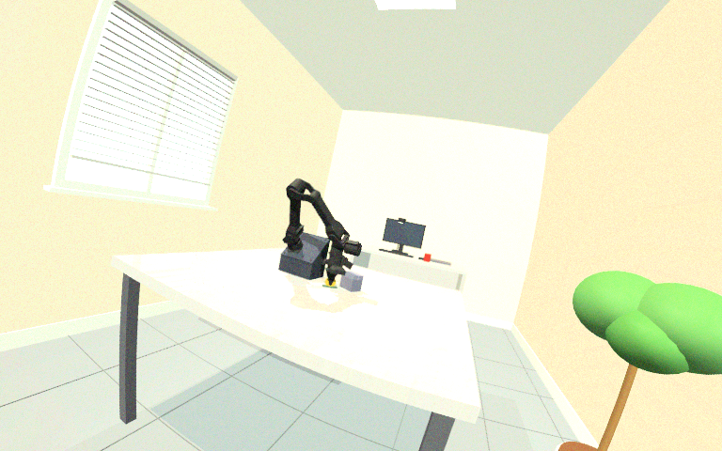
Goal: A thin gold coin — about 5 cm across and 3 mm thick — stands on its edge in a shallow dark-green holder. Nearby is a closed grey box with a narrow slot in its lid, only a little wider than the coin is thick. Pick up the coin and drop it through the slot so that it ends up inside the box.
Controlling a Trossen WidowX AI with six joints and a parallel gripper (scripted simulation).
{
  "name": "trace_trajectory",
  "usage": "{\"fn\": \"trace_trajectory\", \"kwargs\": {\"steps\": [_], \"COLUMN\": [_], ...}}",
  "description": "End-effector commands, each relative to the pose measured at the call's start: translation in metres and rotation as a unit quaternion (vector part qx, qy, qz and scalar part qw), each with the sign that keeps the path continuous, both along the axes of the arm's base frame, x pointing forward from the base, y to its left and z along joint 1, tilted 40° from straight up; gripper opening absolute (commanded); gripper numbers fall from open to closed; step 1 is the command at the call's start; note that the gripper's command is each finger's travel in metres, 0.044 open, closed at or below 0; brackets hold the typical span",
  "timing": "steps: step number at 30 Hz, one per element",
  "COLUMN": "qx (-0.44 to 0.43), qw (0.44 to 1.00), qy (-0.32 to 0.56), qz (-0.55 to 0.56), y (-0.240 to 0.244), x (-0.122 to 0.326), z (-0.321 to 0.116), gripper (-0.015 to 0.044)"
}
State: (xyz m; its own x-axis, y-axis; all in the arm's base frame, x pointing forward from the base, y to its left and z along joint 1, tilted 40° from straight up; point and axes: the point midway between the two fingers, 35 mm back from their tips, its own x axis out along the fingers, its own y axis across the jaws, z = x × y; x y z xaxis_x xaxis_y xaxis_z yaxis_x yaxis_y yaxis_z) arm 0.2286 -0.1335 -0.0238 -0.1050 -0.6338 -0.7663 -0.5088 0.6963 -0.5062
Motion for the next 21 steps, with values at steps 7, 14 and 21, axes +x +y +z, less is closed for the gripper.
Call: {"fn": "trace_trajectory", "kwargs": {"steps": [7,14,21], "qx": [-0.001,0.000,0.001], "qw": [1.000,1.000,1.000], "qy": [0.001,0.001,0.001], "qz": [0.002,0.002,0.002], "y": [0.005,0.016,0.027], "x": [0.002,0.007,0.010], "z": [0.006,0.017,0.030], "gripper": [0.0000,0.0000,0.0000]}}
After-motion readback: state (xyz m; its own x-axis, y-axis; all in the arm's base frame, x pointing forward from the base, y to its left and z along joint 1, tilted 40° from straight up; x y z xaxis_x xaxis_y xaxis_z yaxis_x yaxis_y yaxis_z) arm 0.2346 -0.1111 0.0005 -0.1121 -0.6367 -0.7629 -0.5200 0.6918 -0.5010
